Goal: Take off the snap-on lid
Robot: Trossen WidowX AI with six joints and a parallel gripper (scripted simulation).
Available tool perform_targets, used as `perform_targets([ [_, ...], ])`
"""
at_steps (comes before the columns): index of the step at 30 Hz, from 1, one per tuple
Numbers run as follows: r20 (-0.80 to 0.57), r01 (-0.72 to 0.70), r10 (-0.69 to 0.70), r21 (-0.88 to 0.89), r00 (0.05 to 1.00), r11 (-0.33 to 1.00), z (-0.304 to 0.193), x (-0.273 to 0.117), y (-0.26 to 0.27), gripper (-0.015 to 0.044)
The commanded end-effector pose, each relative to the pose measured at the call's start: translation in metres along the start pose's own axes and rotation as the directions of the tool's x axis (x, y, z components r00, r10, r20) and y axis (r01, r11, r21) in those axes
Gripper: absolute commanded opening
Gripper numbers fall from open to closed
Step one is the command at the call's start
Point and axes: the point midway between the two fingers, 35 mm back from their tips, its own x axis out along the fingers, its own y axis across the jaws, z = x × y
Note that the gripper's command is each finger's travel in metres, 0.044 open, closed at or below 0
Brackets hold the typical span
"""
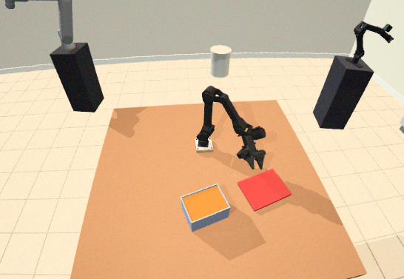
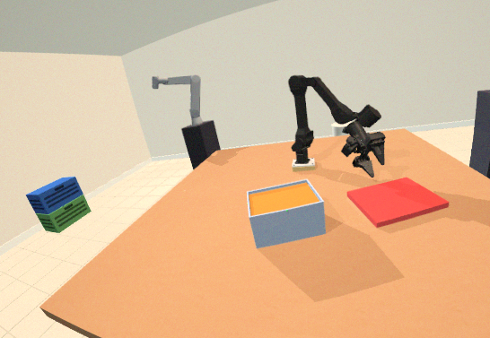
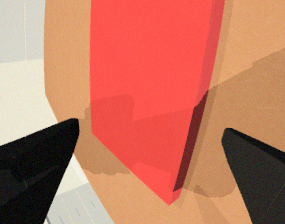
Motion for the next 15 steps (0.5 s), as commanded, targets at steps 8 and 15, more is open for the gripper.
perform_targets([
  [8, 0.003, 0.003, -0.003, 0.0, 1.0, 1.0, 0.001, -0.018, -0.017, 0.044],
  [15, 0.003, 0.005, -0.005, 0.001, 1.0, 1.0, 0.001, -0.029, -0.026, 0.044],
])
